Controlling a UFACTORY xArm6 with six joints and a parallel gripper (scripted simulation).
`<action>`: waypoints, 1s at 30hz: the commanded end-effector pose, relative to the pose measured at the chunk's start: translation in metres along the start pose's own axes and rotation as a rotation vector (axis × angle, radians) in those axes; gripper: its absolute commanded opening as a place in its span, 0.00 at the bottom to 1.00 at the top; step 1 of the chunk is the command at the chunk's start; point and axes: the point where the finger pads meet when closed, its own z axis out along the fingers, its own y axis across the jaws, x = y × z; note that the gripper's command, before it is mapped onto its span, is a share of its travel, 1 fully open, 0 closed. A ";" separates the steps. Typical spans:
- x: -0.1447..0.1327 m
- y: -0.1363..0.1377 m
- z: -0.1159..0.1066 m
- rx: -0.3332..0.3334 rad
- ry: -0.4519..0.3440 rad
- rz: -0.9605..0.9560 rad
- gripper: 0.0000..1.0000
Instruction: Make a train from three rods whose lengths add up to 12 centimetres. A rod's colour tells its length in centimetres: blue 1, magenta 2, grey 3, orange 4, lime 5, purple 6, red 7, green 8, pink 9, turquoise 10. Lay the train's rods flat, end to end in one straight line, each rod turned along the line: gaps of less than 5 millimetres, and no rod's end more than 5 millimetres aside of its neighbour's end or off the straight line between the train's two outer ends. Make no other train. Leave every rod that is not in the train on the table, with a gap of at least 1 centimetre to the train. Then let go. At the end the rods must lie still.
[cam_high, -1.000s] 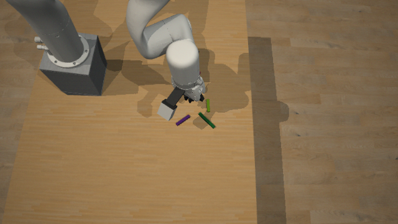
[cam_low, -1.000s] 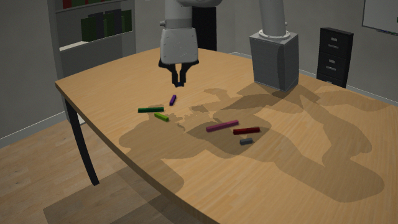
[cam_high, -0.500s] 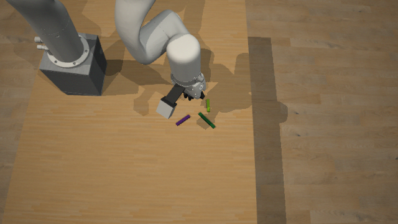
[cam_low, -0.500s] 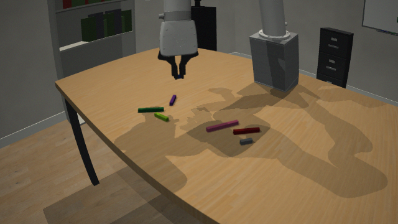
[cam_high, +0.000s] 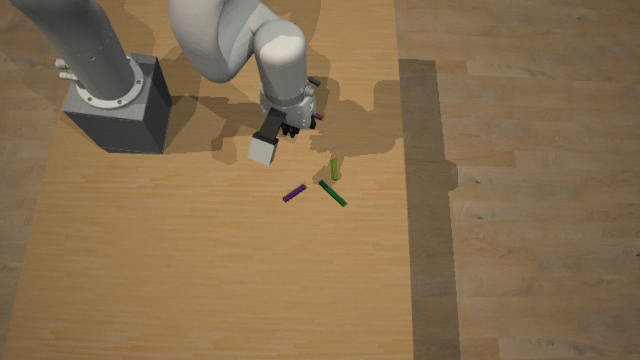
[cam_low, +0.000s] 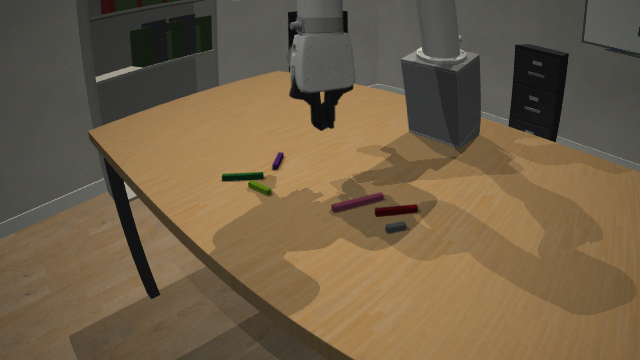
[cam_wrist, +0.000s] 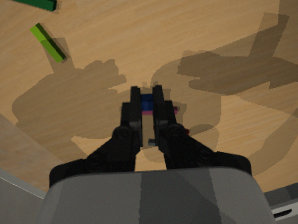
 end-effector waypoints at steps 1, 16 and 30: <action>-0.015 0.016 -0.004 0.013 -0.002 -0.070 0.04; -0.021 0.028 -0.004 0.013 -0.001 -0.119 0.04; -0.021 0.028 -0.003 0.014 -0.001 -0.119 0.04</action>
